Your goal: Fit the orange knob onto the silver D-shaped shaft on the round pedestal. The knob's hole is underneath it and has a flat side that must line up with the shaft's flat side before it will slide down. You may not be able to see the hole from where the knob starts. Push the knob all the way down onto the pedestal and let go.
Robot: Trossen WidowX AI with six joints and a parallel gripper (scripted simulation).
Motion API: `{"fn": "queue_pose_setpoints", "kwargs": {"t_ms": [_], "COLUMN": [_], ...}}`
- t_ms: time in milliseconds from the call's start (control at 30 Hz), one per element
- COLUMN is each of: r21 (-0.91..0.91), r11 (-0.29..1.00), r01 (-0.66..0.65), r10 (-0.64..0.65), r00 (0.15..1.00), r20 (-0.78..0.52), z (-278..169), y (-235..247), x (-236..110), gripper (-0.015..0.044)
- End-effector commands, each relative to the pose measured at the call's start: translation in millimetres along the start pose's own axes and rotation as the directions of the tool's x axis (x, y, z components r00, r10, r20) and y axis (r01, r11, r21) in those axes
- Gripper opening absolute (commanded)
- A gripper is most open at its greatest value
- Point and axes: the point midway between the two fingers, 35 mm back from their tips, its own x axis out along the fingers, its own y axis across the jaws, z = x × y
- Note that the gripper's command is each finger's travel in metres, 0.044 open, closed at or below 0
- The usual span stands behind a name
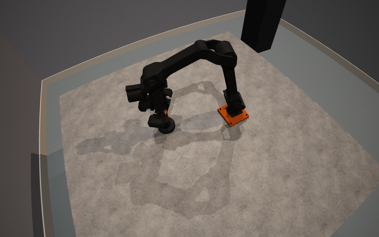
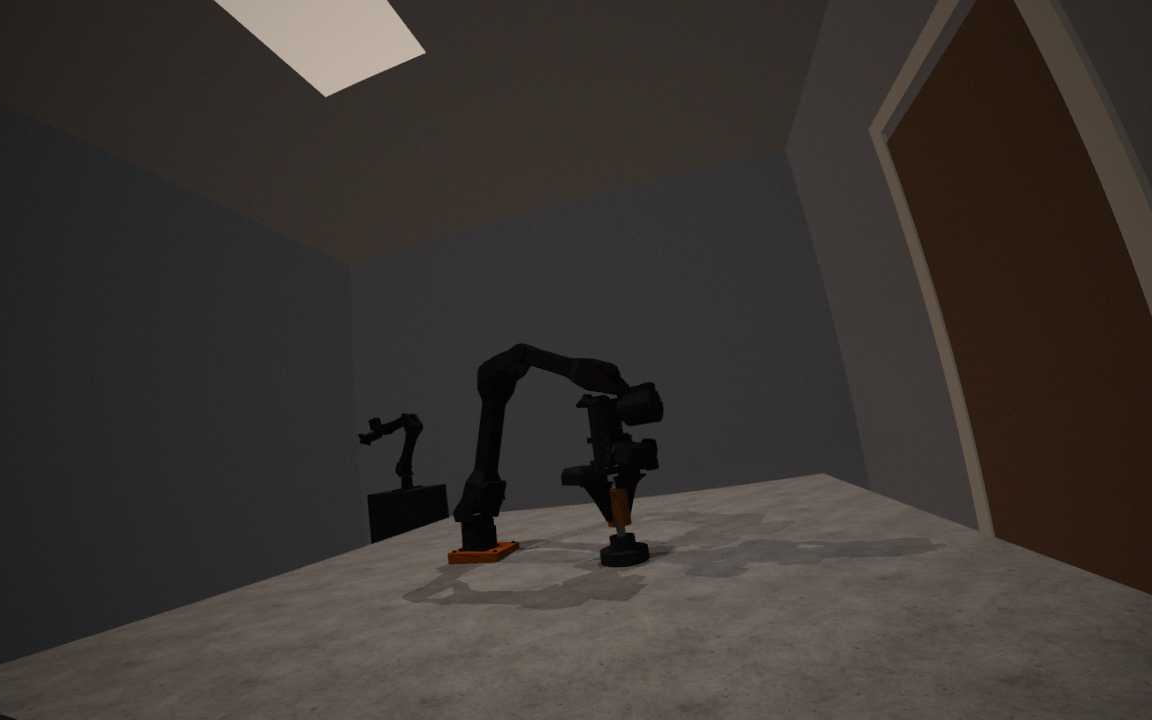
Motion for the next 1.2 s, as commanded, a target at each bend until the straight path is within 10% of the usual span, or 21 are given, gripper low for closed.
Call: {"fn": "queue_pose_setpoints", "kwargs": {"t_ms": [0, 1167], "r21": [0.053, 0.207], "r11": [0.999, 0.978], "r01": [-0.001, -0.002], "r10": [0.000, 0.000], "r00": [1.000, 1.000], "r20": [0.006, 0.006], "z": [1.9, 0.7], "y": [-0.1, -0.1], "x": [-3.2, -0.3], "gripper": [0.0000, 0.0000]}}
